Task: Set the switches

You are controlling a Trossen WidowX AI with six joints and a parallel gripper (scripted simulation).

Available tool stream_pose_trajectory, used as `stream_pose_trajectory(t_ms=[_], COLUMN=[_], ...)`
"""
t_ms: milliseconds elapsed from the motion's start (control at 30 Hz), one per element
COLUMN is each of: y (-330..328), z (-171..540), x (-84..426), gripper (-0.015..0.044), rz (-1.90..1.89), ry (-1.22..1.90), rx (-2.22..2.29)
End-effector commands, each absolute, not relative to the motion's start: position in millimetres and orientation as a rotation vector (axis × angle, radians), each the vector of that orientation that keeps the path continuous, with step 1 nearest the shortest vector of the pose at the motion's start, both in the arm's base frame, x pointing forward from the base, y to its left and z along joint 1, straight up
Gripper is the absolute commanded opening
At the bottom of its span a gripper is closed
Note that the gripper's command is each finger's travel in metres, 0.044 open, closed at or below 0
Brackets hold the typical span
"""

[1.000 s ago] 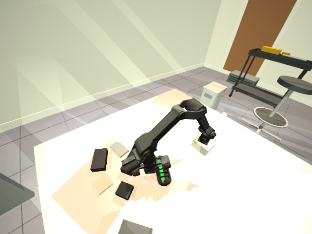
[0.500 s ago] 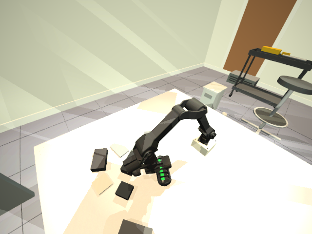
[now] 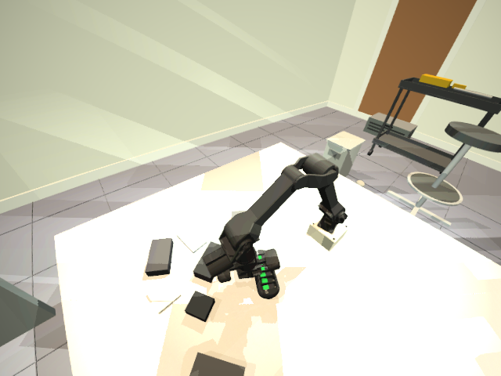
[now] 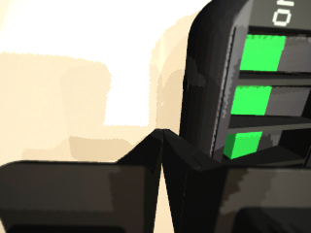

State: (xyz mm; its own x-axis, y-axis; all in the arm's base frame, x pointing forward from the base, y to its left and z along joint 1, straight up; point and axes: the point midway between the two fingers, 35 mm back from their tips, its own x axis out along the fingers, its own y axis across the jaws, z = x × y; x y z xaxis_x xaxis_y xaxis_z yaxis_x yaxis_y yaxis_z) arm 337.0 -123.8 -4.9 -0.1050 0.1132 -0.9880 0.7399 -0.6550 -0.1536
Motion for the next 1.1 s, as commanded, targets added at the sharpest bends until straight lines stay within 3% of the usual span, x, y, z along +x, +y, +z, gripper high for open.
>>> stream_pose_trajectory(t_ms=[0, 1067], y=[-116, -94], z=[-7, -10], x=[330, 304], gripper=[0.0000, 0.0000], rz=[-1.825, -1.827], ry=[0.953, 0.956], rx=[1.710, 1.709])
